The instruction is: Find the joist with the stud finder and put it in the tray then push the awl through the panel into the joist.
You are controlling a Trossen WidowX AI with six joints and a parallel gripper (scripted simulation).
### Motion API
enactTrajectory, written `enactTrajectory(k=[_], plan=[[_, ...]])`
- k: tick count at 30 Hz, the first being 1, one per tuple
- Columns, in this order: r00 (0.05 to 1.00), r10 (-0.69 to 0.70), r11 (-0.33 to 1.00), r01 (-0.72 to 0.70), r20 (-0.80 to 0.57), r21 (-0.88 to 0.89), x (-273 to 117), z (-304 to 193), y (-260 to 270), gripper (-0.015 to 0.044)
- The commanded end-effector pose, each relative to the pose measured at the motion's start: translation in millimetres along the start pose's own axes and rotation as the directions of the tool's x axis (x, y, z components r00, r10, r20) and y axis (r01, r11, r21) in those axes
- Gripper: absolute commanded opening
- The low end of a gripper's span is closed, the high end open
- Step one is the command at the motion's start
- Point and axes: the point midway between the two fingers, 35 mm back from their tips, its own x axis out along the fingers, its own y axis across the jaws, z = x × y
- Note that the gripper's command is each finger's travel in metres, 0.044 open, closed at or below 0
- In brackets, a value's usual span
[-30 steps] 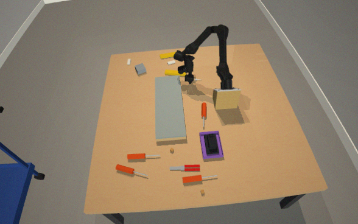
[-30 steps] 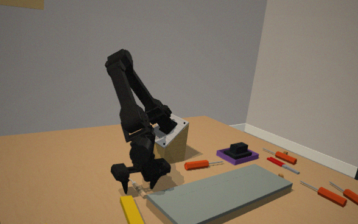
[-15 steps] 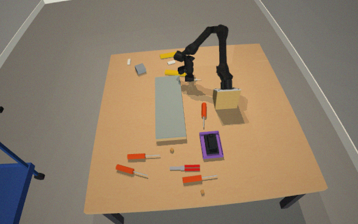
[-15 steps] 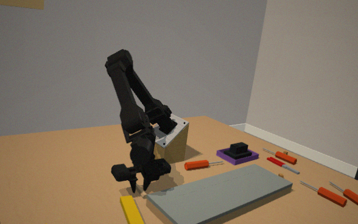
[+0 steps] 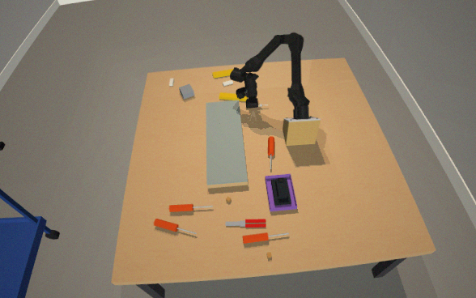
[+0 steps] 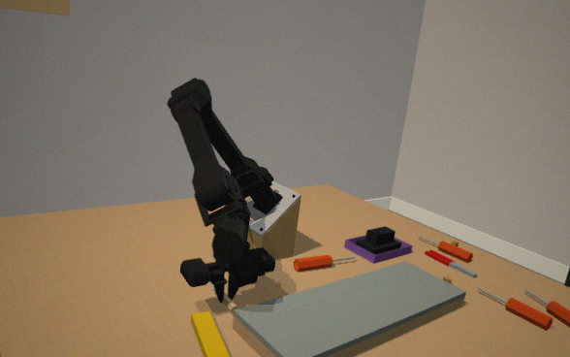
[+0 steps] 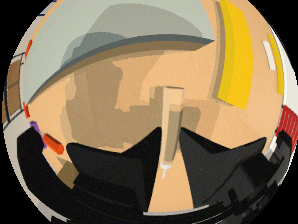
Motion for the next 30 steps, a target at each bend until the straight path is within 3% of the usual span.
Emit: enactTrajectory(k=[1,15,21,30], plan=[[1.0,-0.01,1.0,0.01,0.015,0.013,-24,5,-4,0.0],[1.0,-0.013,1.0,0.013,0.015,0.011,-112,-9,-4,0.0],[1.0,0.015,1.0,-0.015,0.028,-0.006,-105,-4,3,0.0],[0.937,0.266,0.959,-0.233,0.227,-0.163,-87,41,62,0.0]])
